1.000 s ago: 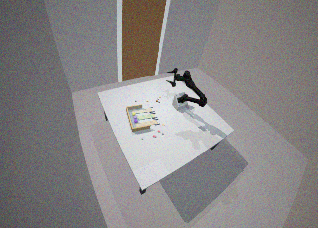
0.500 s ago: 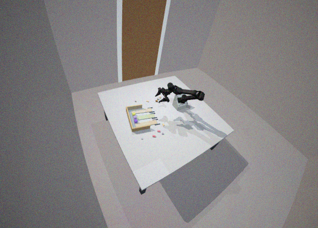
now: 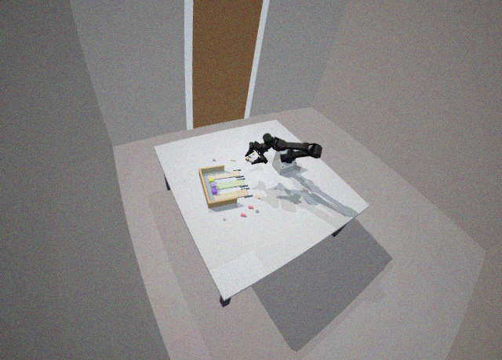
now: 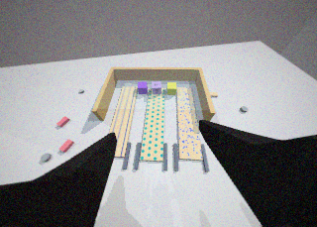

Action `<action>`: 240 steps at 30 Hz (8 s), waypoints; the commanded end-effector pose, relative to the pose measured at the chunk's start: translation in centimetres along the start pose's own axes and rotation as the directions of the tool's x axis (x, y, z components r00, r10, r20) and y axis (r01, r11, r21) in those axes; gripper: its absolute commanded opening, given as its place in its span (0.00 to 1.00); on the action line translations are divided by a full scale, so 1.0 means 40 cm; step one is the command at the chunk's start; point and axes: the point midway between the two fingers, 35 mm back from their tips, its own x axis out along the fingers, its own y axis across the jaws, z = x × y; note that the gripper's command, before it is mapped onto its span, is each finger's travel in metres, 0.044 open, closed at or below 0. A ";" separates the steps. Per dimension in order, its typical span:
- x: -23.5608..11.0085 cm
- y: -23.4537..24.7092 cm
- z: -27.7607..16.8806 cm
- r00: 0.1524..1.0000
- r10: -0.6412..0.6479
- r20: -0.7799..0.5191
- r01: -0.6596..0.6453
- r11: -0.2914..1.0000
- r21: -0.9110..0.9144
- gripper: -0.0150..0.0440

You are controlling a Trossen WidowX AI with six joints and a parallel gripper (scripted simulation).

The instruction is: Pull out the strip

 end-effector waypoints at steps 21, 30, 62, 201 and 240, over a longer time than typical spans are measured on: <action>0.298 0.020 -0.101 0.634 0.004 -0.773 0.133 0.984 0.115 0.25; 0.306 0.033 -0.119 0.580 0.012 -0.815 0.144 0.983 0.117 0.25; 0.371 0.042 -0.217 0.580 0.012 -0.815 0.144 0.983 0.117 0.25; 0.235 0.078 -0.403 0.576 0.016 -0.817 0.145 0.982 0.122 0.25; 0.119 0.101 -0.486 0.574 0.016 -0.819 0.147 0.981 0.123 0.25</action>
